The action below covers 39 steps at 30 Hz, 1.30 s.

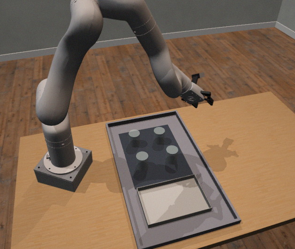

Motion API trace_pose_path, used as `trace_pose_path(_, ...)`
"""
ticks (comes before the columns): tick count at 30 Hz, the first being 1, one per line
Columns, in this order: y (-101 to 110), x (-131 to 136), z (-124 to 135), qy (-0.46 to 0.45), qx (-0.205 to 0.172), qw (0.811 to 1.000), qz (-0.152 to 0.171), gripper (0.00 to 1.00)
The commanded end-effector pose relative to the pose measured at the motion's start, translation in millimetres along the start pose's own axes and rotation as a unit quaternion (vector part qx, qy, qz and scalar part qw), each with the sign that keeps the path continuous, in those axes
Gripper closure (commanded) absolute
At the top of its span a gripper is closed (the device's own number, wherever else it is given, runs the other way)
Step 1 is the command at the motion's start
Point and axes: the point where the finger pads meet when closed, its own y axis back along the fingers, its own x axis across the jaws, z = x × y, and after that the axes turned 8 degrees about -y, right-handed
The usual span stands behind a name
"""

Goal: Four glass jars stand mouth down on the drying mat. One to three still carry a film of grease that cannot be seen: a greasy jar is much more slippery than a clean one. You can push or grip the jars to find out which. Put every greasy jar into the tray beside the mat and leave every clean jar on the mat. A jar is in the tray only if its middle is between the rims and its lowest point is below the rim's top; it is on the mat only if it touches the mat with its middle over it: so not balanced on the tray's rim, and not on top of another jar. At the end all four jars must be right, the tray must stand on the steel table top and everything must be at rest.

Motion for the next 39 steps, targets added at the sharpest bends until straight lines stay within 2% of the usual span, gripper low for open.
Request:
trace_pose_path(1, 0, 1, -1, 0.0, 0.001, 1.0, 0.001, 0.0)
trace_pose_path(34, 0, 1, -1, 0.0, 0.001, 1.0, 0.001, 0.0)
trace_pose_path(35, 16, -22, 21, -0.053, -0.049, 0.997, -0.018, 0.0)
trace_pose_path(39, 16, -22, 21, -0.053, -0.049, 0.997, -0.018, 0.0)
